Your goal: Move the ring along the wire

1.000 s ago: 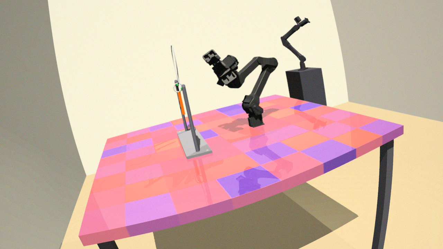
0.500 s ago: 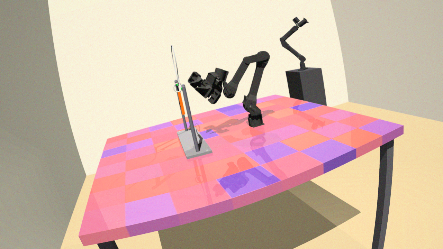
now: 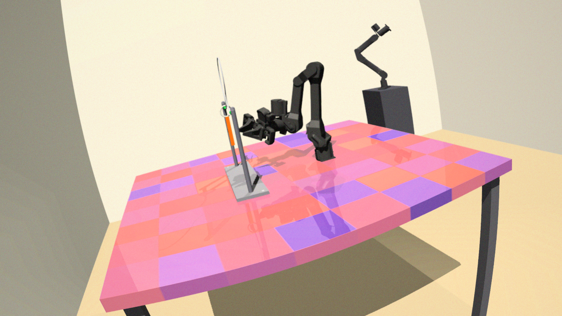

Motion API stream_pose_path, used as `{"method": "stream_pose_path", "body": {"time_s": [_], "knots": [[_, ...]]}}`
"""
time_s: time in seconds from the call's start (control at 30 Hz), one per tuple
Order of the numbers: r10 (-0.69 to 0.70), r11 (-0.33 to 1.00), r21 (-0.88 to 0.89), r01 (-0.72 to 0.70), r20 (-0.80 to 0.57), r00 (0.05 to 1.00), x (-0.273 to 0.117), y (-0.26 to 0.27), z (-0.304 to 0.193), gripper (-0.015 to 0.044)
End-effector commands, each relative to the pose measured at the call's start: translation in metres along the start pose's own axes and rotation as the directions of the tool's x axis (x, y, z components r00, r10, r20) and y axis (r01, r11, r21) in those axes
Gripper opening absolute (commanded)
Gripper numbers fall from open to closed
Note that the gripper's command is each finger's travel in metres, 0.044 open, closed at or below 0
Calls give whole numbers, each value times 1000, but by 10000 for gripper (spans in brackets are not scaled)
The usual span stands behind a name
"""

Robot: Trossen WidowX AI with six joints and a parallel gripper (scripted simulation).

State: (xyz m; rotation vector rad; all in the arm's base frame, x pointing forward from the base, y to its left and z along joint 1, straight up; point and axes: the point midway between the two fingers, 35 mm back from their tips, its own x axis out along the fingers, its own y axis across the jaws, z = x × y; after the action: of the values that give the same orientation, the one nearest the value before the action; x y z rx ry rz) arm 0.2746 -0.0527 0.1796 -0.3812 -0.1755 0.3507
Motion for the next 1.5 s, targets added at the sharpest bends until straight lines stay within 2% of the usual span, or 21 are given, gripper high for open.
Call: {"method": "stream_pose_path", "body": {"time_s": [0.0, 0.43, 0.57, 0.77, 1.2, 1.47], "knots": [[-54, 994, 95, 61, -71, 996, -20, -7, -25, 160], [-259, 868, 357, 345, -266, 928, -95, -22, -86, 160], [-283, 846, 378, 376, -280, 918, -109, -22, -90, 160], [-287, 846, 374, 379, -281, 916, -107, -24, -89, 160], [-363, 852, 304, 426, -244, 899, -59, -58, -56, 160], [-364, 852, 303, 427, -243, 899, -56, -60, -56, 160]]}}
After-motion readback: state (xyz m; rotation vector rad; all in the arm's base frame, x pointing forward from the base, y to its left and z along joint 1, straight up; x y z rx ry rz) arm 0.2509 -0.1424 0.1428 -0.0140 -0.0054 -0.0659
